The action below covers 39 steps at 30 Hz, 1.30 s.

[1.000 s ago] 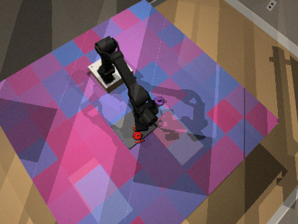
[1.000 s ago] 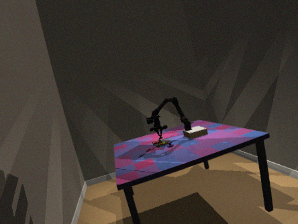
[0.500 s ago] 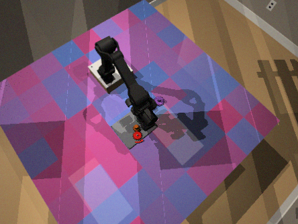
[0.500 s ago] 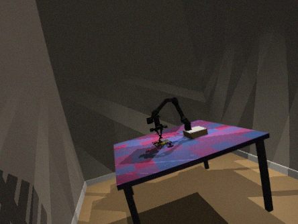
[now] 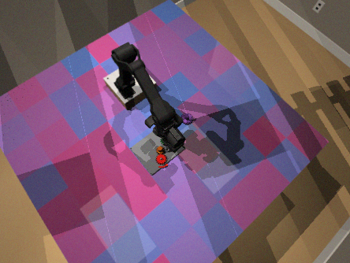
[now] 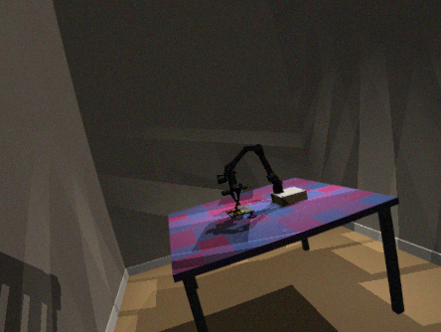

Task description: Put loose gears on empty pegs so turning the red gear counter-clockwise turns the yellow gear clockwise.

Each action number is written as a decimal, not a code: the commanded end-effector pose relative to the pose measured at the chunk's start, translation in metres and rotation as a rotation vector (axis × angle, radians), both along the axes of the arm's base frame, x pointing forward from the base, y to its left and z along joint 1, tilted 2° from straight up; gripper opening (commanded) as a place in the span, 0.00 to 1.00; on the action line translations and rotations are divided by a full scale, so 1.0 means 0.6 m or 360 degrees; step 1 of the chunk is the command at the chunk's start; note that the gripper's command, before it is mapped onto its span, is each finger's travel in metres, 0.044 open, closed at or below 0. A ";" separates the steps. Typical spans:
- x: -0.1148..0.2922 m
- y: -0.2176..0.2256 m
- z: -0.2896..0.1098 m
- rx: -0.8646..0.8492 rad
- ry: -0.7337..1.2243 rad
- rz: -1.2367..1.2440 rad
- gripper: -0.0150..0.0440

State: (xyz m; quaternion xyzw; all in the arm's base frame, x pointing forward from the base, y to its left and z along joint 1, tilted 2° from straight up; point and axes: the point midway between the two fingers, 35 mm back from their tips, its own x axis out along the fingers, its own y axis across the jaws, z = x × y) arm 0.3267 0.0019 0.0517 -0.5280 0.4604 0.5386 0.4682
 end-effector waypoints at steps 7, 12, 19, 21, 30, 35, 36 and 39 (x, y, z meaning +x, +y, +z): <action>-0.001 -0.001 -0.021 -0.0008 -0.0004 0.0360 0.25; -0.001 -0.002 -0.033 -0.0007 -0.0005 0.0413 0.25; 0.000 -0.001 -0.047 -0.0008 -0.0004 0.0300 0.25; 0.000 -0.001 -0.052 -0.0008 -0.0002 0.0233 0.25; -0.001 -0.001 -0.075 -0.0010 0.0003 -0.0119 0.25; -0.001 -0.002 -0.072 -0.0011 0.0005 -0.0282 0.25; -0.001 -0.002 -0.072 -0.0010 0.0005 -0.0278 0.25; -0.001 -0.002 -0.073 -0.0010 0.0005 -0.0236 0.25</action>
